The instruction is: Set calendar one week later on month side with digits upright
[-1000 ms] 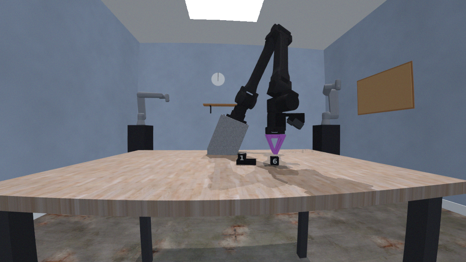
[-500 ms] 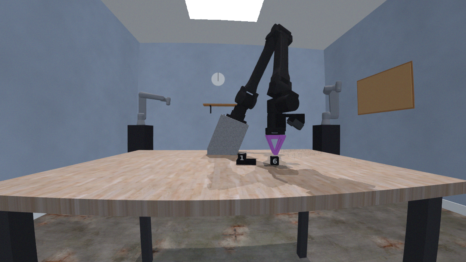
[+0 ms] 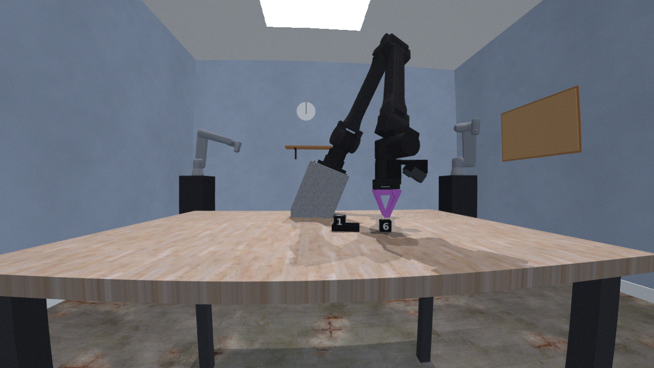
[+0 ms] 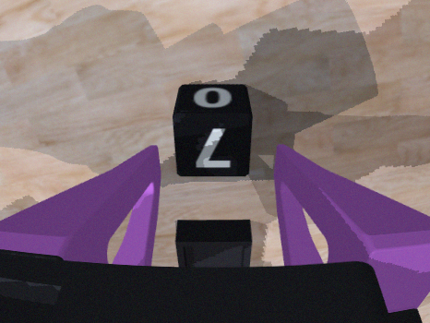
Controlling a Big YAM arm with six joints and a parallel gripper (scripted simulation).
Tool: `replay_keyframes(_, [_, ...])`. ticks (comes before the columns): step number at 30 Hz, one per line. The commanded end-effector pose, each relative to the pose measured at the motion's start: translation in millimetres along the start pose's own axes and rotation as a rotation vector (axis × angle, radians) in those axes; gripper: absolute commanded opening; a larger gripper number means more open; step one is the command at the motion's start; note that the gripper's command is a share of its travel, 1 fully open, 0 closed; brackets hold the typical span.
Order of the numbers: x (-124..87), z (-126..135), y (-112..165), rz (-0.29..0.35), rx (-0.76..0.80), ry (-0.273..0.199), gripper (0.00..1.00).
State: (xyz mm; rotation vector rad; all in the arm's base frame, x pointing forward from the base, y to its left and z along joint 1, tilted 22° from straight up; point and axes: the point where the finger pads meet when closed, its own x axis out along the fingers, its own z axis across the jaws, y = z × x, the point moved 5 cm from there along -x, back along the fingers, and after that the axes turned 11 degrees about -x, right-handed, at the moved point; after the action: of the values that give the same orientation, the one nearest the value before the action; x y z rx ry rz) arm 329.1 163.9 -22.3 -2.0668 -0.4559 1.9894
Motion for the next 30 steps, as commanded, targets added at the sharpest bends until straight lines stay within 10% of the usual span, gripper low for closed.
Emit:
replay_keyframes(1, [1.4, 1.3, 0.3, 0.000, 0.012, 0.003, 0.45])
replay_keyframes(30, [-2.2, 0.4, 0.3, -0.003, 0.011, 0.015, 0.45])
